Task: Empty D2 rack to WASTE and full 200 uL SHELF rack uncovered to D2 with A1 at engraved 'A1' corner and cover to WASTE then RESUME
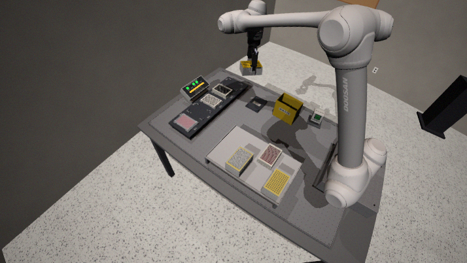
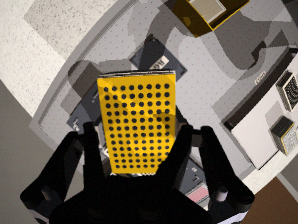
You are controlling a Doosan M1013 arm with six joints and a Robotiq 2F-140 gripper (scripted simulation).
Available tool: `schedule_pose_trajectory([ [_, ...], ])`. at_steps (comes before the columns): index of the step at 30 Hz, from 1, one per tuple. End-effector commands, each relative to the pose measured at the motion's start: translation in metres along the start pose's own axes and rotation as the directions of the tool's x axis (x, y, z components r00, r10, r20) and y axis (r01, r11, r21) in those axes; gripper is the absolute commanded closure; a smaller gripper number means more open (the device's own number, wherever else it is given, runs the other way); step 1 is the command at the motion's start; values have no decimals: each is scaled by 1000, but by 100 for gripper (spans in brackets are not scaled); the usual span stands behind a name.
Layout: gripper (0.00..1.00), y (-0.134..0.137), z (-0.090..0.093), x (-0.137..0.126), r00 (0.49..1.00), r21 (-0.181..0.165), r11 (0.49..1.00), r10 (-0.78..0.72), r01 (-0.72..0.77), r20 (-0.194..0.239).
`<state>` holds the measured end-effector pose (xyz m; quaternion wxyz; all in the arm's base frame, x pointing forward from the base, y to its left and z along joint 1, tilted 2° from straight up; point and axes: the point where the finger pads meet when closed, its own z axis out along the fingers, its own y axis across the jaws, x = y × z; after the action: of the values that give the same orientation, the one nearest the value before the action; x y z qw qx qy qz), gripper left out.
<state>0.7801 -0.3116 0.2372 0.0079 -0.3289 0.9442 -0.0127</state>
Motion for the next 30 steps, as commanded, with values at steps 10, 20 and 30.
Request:
schedule_pose_trajectory([
  [10, 100, -17, 0, 18, 981, 0, 981, 192, -192, 0],
  [20, 100, -32, 0, 34, 923, 0, 923, 384, -384, 0],
  [30, 100, -32, 0, 34, 851, 0, 851, 526, -526, 0],
])
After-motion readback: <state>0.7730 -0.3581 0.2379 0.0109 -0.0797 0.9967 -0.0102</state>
